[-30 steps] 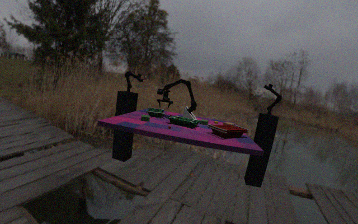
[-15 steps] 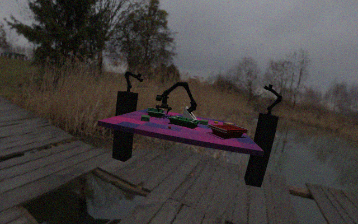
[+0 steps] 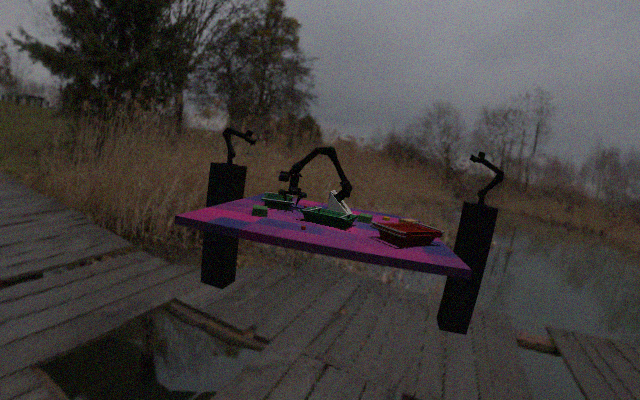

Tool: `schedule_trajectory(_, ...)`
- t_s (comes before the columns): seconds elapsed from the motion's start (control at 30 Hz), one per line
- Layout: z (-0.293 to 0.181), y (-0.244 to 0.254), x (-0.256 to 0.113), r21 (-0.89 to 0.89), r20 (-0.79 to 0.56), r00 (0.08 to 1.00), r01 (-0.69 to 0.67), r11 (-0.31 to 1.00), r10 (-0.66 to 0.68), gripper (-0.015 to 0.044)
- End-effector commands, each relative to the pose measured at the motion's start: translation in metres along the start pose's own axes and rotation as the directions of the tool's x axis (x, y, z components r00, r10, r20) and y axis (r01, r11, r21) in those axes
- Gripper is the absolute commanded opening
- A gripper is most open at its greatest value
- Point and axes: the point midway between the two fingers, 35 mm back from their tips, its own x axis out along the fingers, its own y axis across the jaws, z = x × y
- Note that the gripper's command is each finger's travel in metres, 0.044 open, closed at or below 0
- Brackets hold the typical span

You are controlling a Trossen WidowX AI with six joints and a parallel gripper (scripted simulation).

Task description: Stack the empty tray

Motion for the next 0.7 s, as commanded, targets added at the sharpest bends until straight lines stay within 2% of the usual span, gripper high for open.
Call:
schedule_trajectory(0.0, 0.0003, 0.0003, 0.0009, 0.006, 0.003, 1.000, 0.000, 1.000, 0.000, 0.0264)
schedule_trajectory(0.07, 0.0003, 0.0003, 0.0009, 0.006, 0.003, 1.000, 0.000, 1.000, 0.000, 0.0235)
schedule_trajectory(0.67, 0.0003, 0.0003, 0.0009, 0.006, 0.003, 1.000, 0.000, 1.000, 0.000, 0.0115)
